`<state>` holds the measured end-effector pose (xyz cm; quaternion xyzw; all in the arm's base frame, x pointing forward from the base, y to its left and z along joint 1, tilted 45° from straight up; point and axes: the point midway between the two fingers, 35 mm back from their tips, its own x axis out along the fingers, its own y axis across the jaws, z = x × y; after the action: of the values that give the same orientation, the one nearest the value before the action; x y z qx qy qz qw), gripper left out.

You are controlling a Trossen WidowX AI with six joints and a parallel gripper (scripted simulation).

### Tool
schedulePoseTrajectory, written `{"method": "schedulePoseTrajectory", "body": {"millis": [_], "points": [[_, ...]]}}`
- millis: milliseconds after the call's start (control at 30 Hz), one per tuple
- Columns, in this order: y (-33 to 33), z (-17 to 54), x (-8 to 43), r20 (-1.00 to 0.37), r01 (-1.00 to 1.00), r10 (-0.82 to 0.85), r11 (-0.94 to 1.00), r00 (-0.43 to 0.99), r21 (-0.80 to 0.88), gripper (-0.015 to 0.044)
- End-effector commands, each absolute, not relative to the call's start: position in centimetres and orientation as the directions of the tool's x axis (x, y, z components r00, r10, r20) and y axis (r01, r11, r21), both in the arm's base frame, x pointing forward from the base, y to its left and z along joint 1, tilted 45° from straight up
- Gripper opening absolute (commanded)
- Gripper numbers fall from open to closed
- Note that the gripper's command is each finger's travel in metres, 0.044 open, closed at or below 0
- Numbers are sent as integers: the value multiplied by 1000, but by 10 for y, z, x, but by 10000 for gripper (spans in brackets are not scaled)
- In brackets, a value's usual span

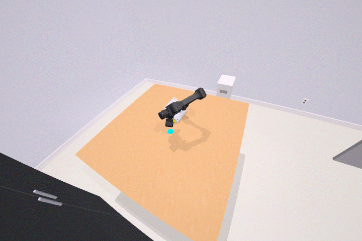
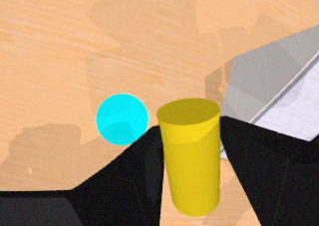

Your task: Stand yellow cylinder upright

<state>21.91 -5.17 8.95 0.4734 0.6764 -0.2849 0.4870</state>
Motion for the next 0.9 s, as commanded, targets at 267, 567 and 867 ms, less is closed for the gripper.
{"method": "schedulePoseTrajectory", "body": {"millis": [267, 567, 867], "points": [[-50, 86, 215, -953, 918, 287, 395, -97, 25, 105], [-49, 85, 213, -968, 920, 230, 393, -101, -3, 105], [-49, 84, 213, -980, 922, 172, 387, -101, -27, 105]]}}
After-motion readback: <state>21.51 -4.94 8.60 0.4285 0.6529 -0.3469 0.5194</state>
